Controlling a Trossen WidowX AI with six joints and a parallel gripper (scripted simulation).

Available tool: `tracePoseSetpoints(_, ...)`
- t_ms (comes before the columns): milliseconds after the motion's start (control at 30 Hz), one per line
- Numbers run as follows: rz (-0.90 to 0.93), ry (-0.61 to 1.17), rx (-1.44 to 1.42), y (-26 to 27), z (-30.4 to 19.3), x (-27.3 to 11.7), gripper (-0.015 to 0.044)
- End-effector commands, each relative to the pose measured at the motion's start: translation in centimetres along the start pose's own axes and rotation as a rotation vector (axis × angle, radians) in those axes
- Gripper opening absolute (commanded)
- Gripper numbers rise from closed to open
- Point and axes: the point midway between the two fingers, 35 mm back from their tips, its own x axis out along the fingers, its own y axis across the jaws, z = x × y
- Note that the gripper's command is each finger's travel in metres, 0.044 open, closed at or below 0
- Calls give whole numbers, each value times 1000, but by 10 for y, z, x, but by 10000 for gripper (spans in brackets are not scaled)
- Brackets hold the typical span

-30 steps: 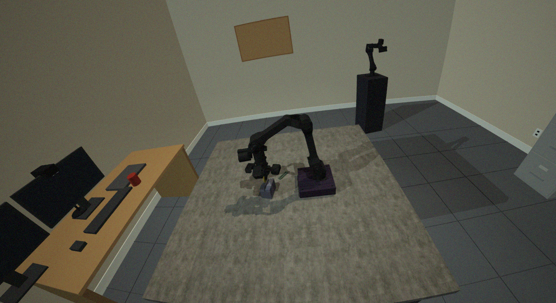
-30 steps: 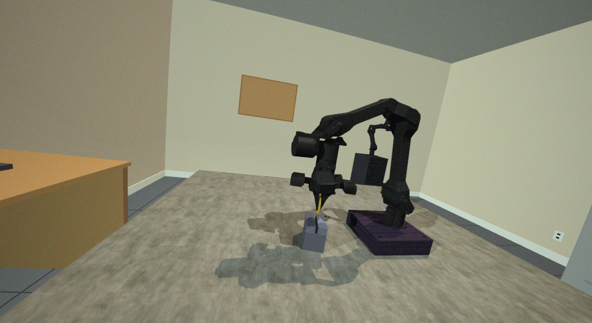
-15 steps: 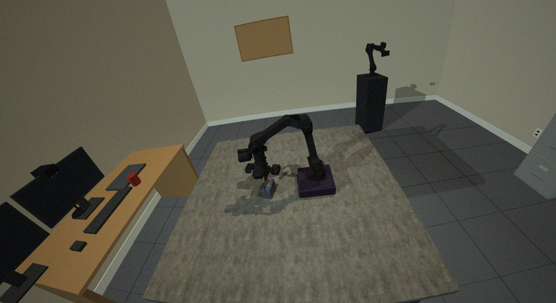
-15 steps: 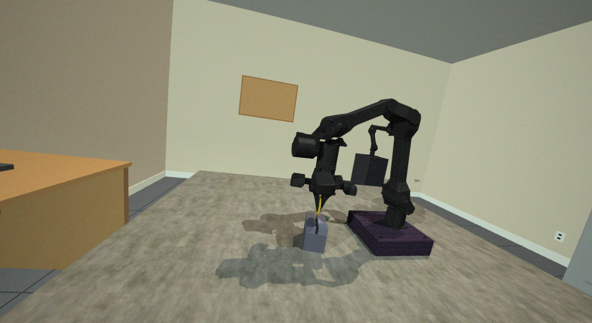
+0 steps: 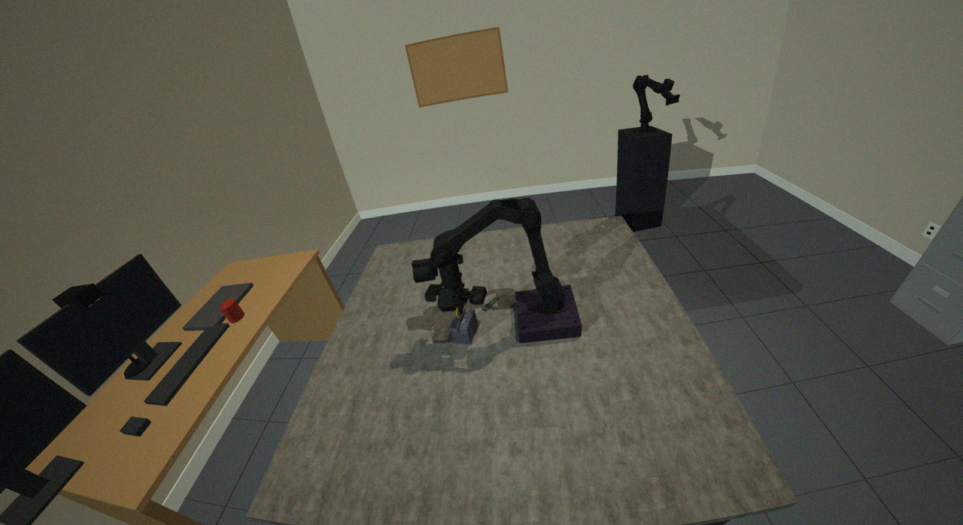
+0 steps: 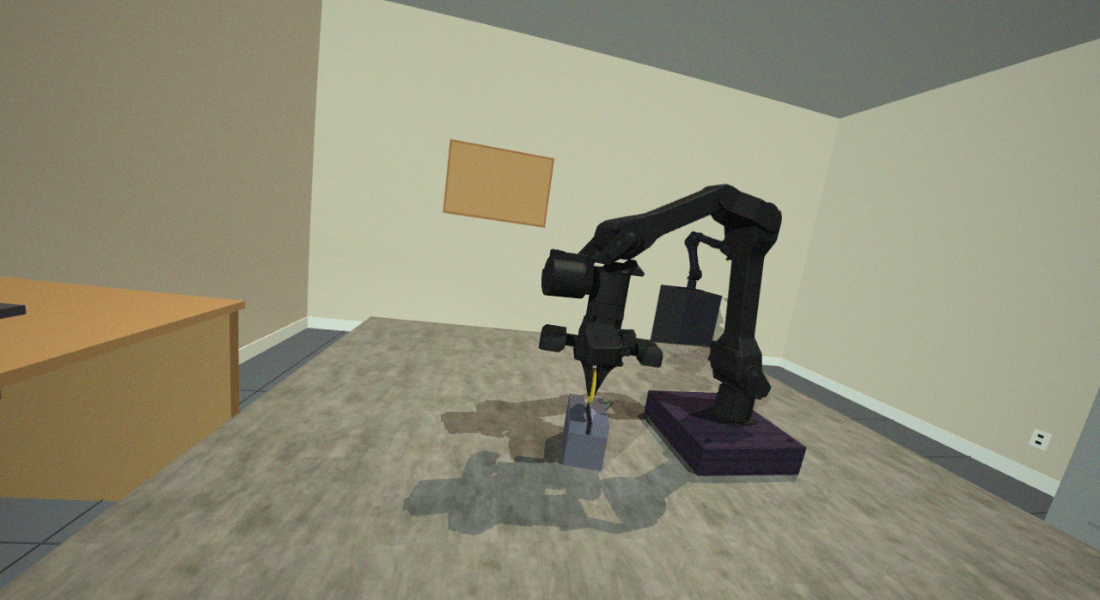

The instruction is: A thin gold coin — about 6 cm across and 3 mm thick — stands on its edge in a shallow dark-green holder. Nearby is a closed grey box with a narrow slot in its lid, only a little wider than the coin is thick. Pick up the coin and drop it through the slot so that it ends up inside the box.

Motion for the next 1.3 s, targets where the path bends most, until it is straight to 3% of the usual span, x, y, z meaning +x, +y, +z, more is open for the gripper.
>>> tracePoseSetpoints(0, 4, 1, 3, 1, 0, 3, 0)
tracePoseSetpoints(767, 4, 1, -2, 1, 0, 13, 0)
tracePoseSetpoints(967, 0, 0, 0, 0, 0, 10, 157)
tracePoseSetpoints(1267, 0, 0, 0, 0, 0, 10, 161)
